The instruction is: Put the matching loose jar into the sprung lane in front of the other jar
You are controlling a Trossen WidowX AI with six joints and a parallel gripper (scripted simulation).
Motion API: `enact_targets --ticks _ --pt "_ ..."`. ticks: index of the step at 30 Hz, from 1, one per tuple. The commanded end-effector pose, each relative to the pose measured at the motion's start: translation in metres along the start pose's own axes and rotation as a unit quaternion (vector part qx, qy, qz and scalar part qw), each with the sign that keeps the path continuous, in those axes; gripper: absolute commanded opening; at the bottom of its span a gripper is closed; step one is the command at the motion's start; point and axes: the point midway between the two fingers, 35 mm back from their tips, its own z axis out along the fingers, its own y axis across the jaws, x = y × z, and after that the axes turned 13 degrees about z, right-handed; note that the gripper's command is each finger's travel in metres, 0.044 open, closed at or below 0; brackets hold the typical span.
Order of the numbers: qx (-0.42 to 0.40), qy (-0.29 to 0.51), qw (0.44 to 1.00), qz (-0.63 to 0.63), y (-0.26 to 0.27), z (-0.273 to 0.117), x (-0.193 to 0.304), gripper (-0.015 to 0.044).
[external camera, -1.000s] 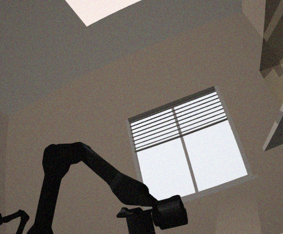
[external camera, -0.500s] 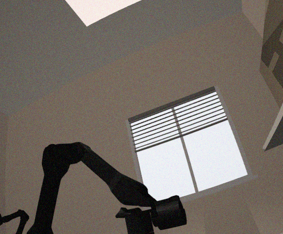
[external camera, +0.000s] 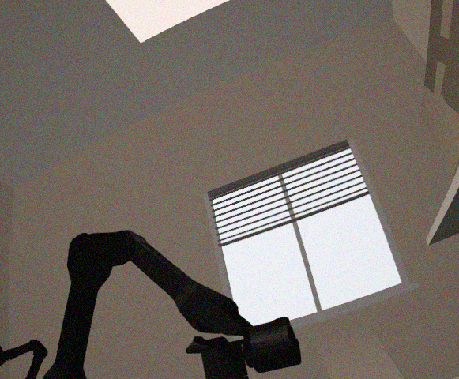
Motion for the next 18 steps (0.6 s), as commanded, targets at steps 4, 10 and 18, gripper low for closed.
enact_targets --ticks 4,10,18 --pt "-0.001 -0.006 1.0 0.0 0.0002 -0.0001 -0.0013 0.0" --pt "-0.001 -0.006 1.0 0.0 -0.0005 0.0001 0.0023 0.0" --pt "-0.001 -0.006 1.0 0.0 -0.0006 0.0001 0.0027 0.0"
